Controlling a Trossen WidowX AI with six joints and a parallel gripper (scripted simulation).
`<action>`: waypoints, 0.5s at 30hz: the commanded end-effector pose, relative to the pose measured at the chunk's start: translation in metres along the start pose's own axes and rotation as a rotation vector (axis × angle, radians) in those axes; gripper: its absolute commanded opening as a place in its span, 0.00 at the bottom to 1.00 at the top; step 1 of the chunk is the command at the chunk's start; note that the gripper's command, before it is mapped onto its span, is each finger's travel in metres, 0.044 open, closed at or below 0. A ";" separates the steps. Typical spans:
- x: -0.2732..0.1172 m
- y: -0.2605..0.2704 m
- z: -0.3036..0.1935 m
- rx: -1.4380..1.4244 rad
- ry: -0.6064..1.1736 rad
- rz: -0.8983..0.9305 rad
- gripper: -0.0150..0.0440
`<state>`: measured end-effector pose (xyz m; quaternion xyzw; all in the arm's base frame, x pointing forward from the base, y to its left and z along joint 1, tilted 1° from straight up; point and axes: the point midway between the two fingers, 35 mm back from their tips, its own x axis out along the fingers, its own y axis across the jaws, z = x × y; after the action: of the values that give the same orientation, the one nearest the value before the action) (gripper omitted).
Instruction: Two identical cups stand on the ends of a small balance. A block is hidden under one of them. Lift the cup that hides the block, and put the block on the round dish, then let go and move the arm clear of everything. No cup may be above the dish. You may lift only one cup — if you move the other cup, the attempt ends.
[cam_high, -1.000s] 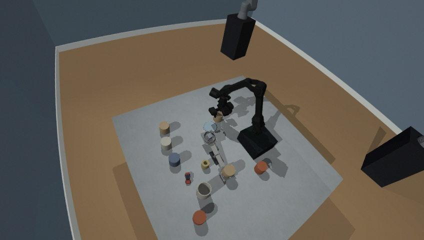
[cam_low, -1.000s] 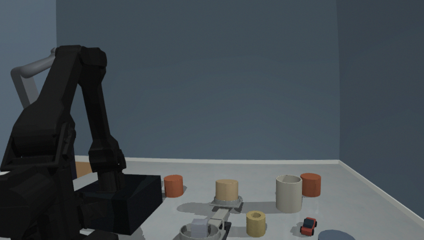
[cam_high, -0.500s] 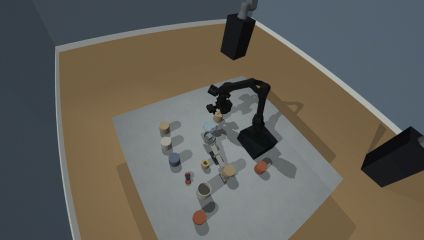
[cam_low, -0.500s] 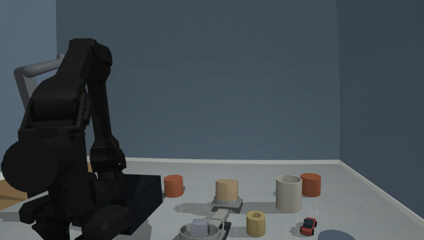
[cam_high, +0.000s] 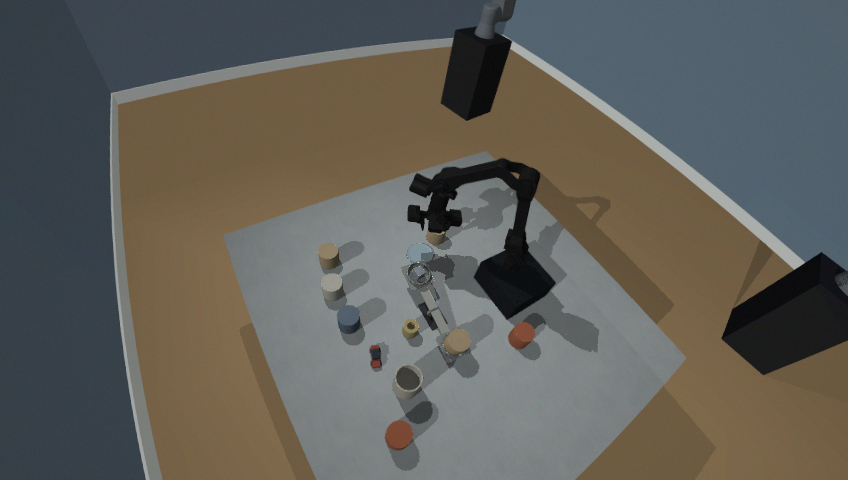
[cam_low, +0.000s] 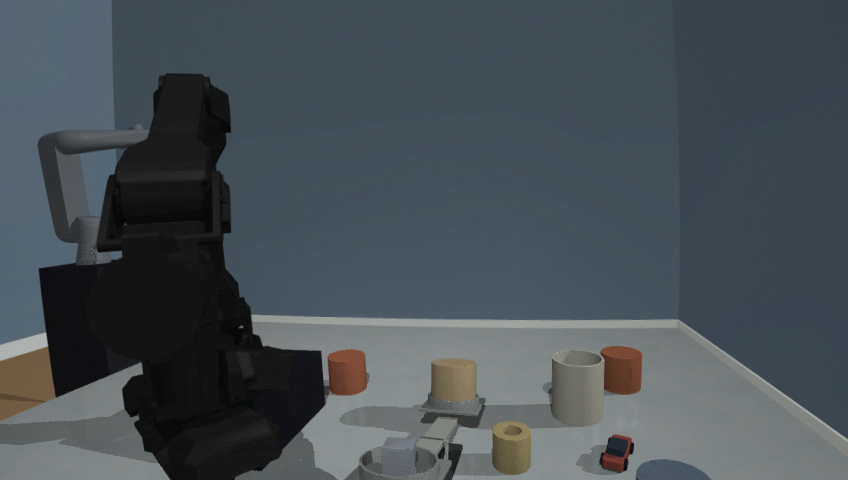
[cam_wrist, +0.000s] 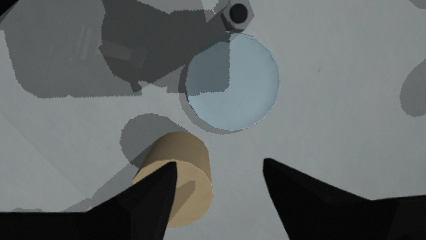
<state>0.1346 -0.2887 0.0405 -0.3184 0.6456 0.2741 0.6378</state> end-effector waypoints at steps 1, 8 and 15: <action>-0.003 -0.007 0.008 0.142 -0.002 -0.003 0.69; -0.006 -0.015 0.024 0.385 -0.007 0.001 0.69; -0.009 -0.023 0.041 0.628 -0.011 0.007 0.69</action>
<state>0.1697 -0.2743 0.0479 -0.1411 0.6927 0.1018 0.6999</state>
